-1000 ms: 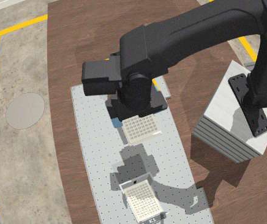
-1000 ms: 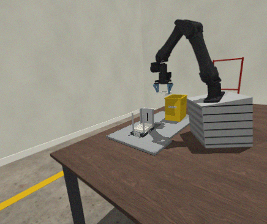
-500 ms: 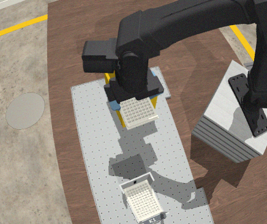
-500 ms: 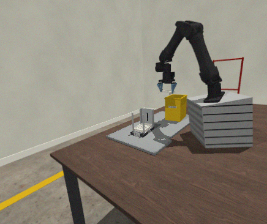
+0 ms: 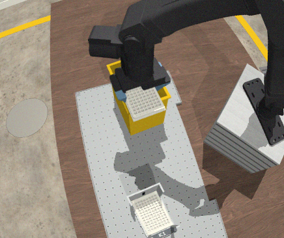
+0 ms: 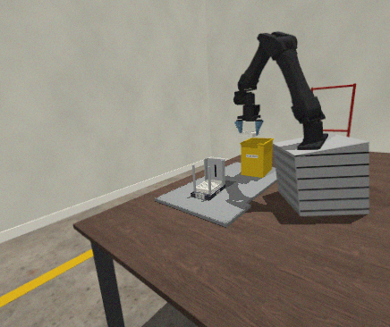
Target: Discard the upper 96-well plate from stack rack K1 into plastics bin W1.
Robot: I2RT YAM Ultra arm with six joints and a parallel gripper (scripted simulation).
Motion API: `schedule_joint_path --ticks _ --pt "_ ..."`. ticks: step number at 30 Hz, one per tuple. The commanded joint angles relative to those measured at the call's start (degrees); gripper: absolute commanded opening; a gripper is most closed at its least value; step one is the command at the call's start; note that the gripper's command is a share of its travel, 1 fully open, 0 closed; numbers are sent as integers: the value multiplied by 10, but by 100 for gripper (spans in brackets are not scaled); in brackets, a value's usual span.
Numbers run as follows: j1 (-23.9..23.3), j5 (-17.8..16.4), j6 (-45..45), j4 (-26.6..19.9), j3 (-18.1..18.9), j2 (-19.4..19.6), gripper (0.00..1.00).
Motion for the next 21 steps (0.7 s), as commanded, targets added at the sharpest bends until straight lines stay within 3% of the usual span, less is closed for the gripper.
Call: schedule_joint_path --ticks 1,21 --pt "-16 0 -26 -5 11 0 0" --pt "-101 -4 -112 -27 79 57 0"
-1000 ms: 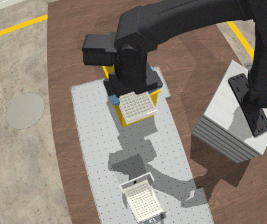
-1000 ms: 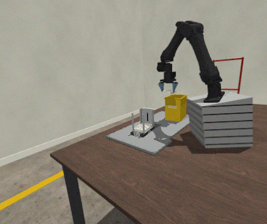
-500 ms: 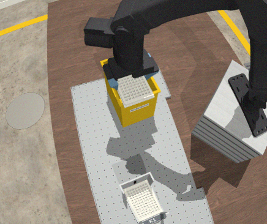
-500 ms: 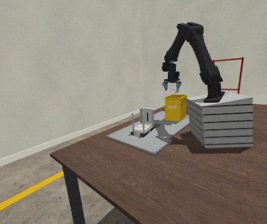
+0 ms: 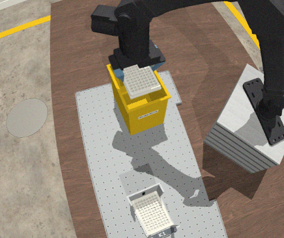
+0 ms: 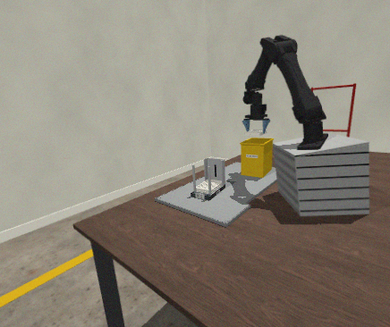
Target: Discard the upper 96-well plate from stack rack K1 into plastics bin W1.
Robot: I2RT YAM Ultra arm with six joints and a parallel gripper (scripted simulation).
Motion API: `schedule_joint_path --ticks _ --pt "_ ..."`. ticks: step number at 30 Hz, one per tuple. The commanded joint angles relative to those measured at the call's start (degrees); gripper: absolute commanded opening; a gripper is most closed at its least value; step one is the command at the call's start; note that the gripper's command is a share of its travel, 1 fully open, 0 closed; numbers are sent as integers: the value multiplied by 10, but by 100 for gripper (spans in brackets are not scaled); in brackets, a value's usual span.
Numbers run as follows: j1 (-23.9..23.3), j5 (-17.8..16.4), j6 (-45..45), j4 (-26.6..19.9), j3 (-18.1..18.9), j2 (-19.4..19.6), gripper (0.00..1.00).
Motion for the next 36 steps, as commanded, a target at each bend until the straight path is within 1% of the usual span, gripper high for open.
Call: schedule_joint_path --ticks 1,5,24,34,36 --pt "-10 0 -19 -6 10 -1 0" --pt "-20 0 -29 -10 21 7 0" --pt "-20 0 -29 -10 21 7 0" --pt "-16 0 -25 22 6 23 0" --pt "-16 0 -25 22 6 23 0"
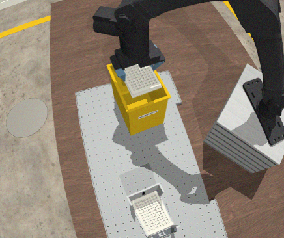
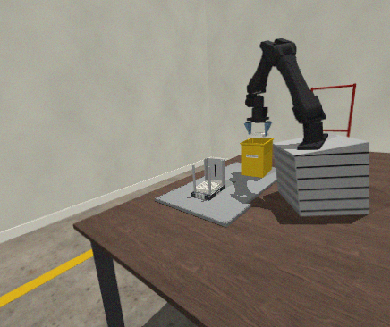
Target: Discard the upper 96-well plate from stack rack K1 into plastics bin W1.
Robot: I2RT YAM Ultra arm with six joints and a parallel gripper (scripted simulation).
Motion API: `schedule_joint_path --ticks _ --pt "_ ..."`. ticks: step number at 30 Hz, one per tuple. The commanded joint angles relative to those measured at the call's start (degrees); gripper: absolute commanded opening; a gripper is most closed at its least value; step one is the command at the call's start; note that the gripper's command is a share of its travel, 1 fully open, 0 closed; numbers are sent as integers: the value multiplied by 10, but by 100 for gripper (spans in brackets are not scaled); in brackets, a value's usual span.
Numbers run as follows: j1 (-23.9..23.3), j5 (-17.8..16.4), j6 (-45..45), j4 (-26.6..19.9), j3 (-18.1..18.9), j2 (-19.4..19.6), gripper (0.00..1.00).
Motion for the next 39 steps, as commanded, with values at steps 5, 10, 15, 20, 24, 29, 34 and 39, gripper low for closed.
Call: schedule_joint_path --ticks 5,10,15,20,24,29,34,39 --pt "1 0 2 24 -4 3 0" --pt "2 0 3 33 -7 9 0" --pt "3 0 3 33 -6 10 0" --pt "3 0 3 33 -7 9 0" --pt "3 0 3 33 -8 9 0" --pt "3 0 3 34 -9 8 100" --pt "3 0 3 34 -9 8 100" --pt "3 0 3 34 -9 8 100"
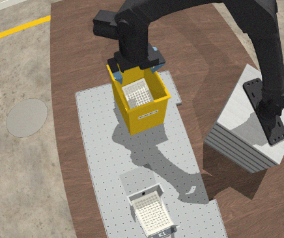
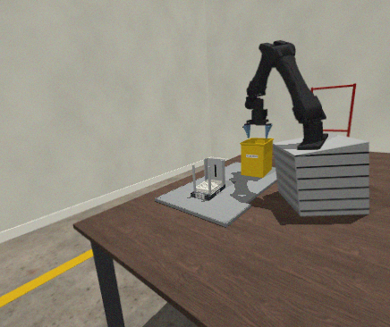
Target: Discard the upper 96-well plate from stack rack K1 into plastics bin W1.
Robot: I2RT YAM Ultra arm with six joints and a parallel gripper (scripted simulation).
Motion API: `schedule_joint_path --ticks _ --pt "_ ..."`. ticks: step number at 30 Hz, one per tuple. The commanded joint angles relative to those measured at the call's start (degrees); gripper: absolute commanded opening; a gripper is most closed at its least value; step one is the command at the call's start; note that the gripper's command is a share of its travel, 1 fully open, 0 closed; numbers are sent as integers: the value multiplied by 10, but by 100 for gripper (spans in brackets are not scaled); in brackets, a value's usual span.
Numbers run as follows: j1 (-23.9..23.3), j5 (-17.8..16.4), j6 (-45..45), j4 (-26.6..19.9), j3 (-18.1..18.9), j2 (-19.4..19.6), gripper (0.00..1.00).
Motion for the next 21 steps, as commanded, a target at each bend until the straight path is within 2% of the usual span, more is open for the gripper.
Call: schedule_joint_path --ticks 1,12,21 --pt "0 0 0 1 2 -5 100" --pt "-1 0 0 -4 4 -8 100" --pt "-5 0 -5 -51 29 -29 100"
